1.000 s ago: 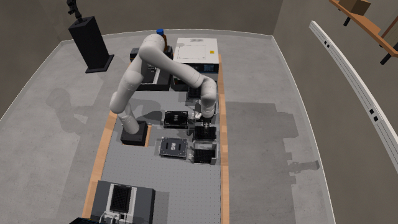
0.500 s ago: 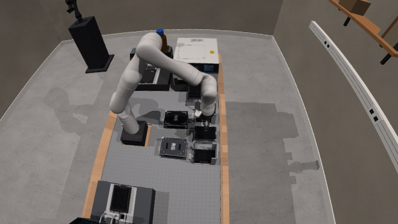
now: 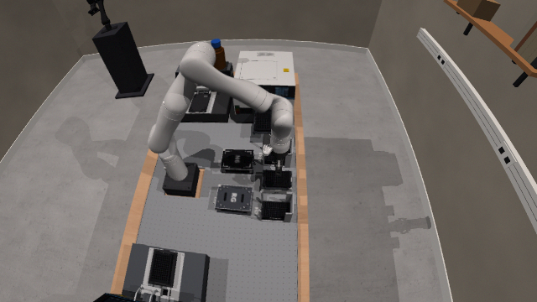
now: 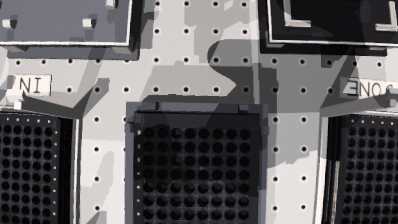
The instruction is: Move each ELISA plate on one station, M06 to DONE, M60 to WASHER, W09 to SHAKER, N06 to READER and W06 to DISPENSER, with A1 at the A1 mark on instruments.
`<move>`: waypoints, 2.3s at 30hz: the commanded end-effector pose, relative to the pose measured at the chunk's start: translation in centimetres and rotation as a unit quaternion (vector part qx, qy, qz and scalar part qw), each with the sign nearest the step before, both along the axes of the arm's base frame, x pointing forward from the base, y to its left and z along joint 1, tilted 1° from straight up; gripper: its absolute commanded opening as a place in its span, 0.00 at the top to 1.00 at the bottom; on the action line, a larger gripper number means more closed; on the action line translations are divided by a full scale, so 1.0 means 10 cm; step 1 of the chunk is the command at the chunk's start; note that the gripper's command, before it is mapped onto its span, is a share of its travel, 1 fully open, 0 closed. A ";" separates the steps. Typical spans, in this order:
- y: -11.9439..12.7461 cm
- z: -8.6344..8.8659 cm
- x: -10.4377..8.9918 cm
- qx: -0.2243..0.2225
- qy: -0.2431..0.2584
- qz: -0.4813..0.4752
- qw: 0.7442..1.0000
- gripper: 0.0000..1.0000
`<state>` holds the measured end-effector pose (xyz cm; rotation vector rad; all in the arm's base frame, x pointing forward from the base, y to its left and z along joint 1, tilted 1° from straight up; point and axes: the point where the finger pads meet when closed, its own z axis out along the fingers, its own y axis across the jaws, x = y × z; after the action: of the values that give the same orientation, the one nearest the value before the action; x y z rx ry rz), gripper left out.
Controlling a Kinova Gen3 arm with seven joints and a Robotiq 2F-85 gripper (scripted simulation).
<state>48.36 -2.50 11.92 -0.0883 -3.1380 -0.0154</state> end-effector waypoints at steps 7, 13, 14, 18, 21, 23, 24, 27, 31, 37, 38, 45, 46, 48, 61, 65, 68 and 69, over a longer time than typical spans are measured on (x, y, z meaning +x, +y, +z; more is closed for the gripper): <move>0.00 0.11 0.00 0.000 -0.001 0.000 1.000 0.00; 0.00 0.19 0.00 0.000 -0.001 0.000 1.000 0.00; 0.00 0.21 0.00 0.000 -0.001 0.000 1.000 0.00; 0.00 0.26 0.00 0.000 -0.001 0.000 1.000 0.00; 0.00 0.29 0.00 0.000 -0.001 0.000 1.000 0.00; 0.00 0.30 0.00 0.000 -0.001 0.000 1.000 0.00; 0.00 0.31 0.00 0.000 -0.001 0.000 1.000 0.00; 0.00 0.33 0.00 0.000 -0.001 0.000 1.000 0.00; 0.00 0.33 0.00 0.000 -0.001 0.000 1.000 0.00; -0.08 0.33 -0.10 0.000 0.000 -0.060 0.998 0.00; -0.08 0.33 -0.10 0.000 0.000 -0.060 0.998 0.00; -0.20 0.33 -0.26 0.000 0.000 -0.060 0.998 0.00; -0.22 0.33 -0.29 0.000 0.000 -0.060 0.998 0.00; -0.26 0.33 -0.34 0.000 0.000 -0.060 0.998 0.00; -0.46 0.32 -0.61 0.000 0.000 -0.119 0.993 0.00; -0.54 0.32 -0.72 0.000 0.000 -0.119 0.993 0.00; -0.60 0.32 -0.80 0.000 0.000 -0.119 0.993 0.00; -0.62 0.32 -0.82 0.000 0.000 -0.119 0.993 0.00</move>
<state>41.02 -8.01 15.09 -0.4614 -3.1032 -0.0147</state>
